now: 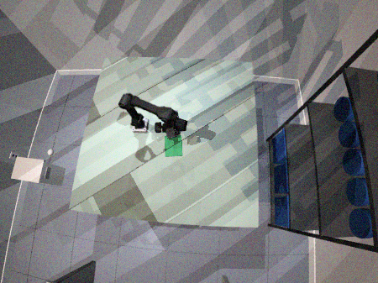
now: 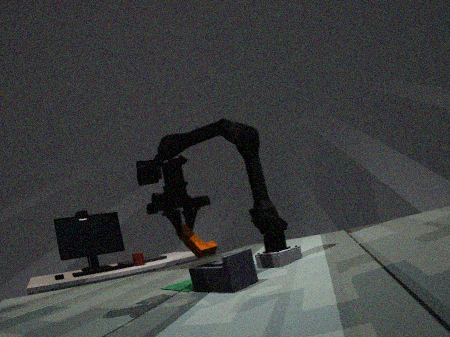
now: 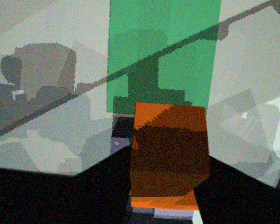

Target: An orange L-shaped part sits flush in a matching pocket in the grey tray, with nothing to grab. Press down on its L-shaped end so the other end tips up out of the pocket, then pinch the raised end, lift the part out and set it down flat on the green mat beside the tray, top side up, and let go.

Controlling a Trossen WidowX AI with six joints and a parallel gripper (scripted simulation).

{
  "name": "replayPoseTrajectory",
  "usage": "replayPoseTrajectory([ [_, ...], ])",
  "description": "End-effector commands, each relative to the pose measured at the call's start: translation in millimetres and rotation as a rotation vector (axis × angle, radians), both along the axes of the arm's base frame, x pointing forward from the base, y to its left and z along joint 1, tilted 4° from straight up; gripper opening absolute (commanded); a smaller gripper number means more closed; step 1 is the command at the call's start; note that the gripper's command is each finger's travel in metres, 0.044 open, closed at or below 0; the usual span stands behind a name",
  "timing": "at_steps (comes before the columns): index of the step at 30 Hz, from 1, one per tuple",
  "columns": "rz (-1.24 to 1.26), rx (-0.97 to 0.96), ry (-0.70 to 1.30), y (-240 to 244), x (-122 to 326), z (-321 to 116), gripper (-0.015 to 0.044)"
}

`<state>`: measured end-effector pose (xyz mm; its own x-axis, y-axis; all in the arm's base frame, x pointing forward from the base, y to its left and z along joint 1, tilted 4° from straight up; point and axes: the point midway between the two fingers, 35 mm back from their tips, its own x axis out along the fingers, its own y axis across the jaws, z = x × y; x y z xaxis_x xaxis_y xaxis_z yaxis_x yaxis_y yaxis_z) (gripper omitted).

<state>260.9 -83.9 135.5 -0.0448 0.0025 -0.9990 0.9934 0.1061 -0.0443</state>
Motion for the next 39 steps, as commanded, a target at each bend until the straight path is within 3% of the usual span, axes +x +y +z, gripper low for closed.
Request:
replayPoseTrajectory([
  [1, 0.003, -0.005, 0.003, -18.5, 1.1, -1.2, 0.0],
  [13, 0.003, -0.009, 0.003, -71.0, 2.2, -0.8, 0.0],
  [39, 0.003, -0.009, 0.003, -72.2, 0.9, -31.8, 0.0],
])
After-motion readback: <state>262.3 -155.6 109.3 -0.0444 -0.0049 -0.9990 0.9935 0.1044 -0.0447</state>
